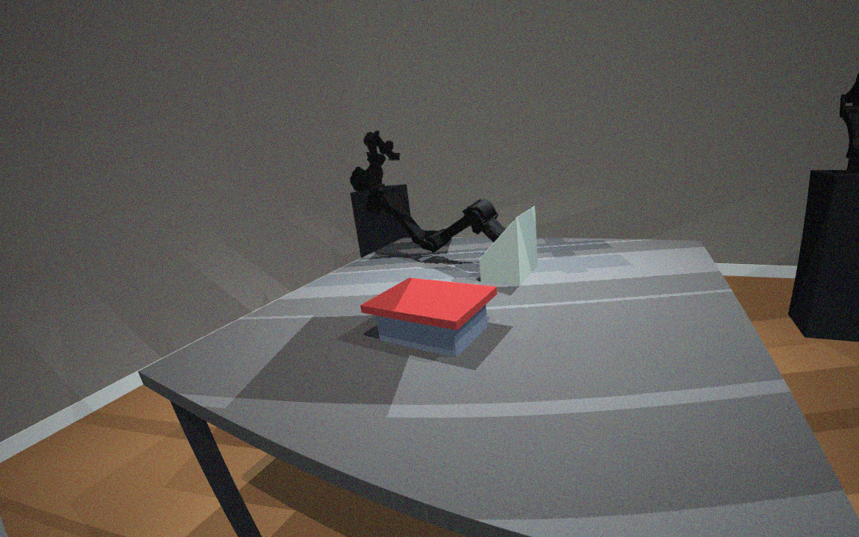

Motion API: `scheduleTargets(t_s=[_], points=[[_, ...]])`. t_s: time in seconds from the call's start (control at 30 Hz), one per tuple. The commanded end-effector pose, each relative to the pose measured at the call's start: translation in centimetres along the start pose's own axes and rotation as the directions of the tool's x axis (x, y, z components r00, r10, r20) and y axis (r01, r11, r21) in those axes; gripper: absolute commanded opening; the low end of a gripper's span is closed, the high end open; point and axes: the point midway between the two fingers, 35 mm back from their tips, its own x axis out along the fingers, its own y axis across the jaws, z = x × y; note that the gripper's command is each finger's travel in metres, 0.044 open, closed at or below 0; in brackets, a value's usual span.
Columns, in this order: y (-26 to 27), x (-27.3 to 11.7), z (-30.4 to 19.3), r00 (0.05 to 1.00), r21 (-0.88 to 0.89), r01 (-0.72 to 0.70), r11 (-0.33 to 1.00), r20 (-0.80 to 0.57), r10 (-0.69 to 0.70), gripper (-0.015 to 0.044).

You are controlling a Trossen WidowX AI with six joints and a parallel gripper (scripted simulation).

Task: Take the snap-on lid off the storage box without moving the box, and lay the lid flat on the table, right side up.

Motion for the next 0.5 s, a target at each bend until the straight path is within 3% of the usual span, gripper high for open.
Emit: scheduleTargets(t_s=[0.0,0.17,0.47], points=[[-0.3,0.1,0.1,1.0,0.001,0.005,1.0,0.005,-0.005,0.0374],[-7.1,1.3,3.7,0.983,0.023,0.125,0.992,0.133,-0.127,0.0242],[-16.8,0.7,8.7,0.9,0.053,0.3,0.953,0.315,-0.301,0.0235]])
